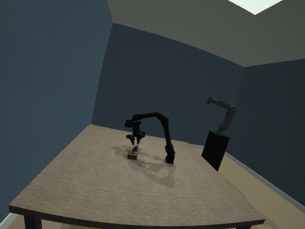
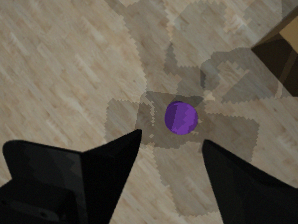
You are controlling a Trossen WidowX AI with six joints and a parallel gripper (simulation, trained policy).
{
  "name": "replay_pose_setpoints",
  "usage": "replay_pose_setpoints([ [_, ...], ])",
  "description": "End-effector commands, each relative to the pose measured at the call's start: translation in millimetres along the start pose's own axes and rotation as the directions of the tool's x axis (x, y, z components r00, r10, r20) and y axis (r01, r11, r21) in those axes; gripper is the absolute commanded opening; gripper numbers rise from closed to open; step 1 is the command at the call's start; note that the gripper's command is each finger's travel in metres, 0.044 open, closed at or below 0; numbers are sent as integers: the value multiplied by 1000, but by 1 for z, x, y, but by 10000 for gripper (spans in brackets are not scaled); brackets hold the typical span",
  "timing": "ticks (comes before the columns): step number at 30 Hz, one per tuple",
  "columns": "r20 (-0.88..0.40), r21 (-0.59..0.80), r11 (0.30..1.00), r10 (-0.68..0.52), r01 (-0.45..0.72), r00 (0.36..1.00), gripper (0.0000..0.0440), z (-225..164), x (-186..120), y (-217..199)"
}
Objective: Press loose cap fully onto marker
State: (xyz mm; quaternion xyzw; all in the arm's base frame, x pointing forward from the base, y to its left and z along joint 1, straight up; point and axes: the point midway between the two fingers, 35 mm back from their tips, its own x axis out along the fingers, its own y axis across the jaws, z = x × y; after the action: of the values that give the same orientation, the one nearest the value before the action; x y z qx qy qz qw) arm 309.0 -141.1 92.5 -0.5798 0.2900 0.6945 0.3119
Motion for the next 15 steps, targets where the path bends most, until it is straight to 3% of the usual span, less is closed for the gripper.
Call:
replay_pose_setpoints([
  [1, 14, -32, 999, 15, -15, 1000, 256, 4, 10, -2],
  [11, 33, -129, 991, 47, -43, 998, 238, 12, 33, -5],
  [15, 23, -161, 986, 56, -52, 998, 202, 14, 35, -5],
])
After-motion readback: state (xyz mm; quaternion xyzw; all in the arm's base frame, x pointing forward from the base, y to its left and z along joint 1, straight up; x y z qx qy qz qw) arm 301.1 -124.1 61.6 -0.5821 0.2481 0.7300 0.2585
